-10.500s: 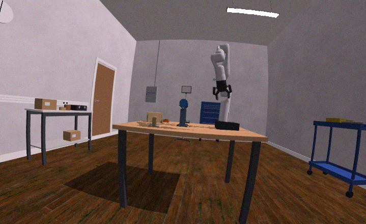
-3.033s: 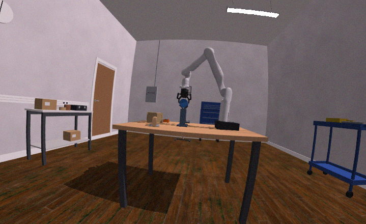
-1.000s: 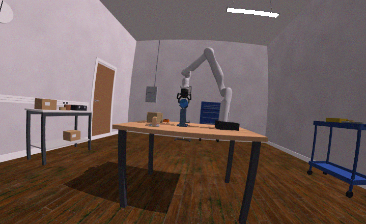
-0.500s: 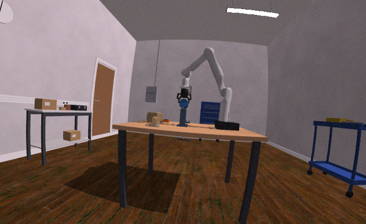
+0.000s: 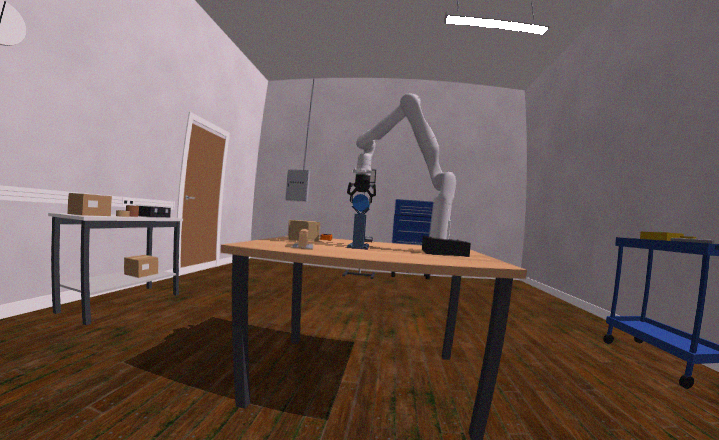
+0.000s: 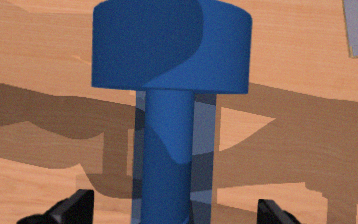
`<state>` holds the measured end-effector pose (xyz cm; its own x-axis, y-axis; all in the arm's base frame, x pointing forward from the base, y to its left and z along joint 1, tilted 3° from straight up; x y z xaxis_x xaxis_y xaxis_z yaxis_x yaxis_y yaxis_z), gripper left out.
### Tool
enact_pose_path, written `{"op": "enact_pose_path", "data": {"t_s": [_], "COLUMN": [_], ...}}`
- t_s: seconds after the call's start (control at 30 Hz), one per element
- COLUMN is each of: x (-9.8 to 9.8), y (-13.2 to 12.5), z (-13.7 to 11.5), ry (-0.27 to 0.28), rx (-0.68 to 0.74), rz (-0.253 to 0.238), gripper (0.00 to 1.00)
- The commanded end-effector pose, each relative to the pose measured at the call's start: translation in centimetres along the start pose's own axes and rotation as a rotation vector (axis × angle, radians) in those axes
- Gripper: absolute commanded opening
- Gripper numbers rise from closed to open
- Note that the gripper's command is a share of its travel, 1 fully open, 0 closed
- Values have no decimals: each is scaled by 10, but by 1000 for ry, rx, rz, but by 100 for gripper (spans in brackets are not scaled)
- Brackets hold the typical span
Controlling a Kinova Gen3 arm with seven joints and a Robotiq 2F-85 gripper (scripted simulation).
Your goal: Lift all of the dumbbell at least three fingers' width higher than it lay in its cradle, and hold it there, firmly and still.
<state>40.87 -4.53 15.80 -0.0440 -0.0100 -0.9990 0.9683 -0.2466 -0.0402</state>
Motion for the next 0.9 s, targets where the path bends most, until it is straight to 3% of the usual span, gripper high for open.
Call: {"op": "enact_pose_path", "data": {"t_s": [0.0, 0.1, 0.13, 0.87], "x": [2, 2, 2, 2], "y": [0, 0, 0, 0], "z": [1, 1, 1, 1], "ry": [-2, -2, -2, -2], "rx": [-3, -3, -3, -3], "rz": [0, 0, 0, 0], "gripper": [100, 100, 10, 10]}}
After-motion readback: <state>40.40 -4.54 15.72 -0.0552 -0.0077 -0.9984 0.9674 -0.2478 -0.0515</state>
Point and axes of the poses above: the point where the finger pads meet when closed, its own x axis out along the fingers, its own y axis across the jaws, z = x × y, the point moved 3 cm from there along -x, back along the fingers, and after that the axes turned 15 degrees about x, right-handed, at the moved point
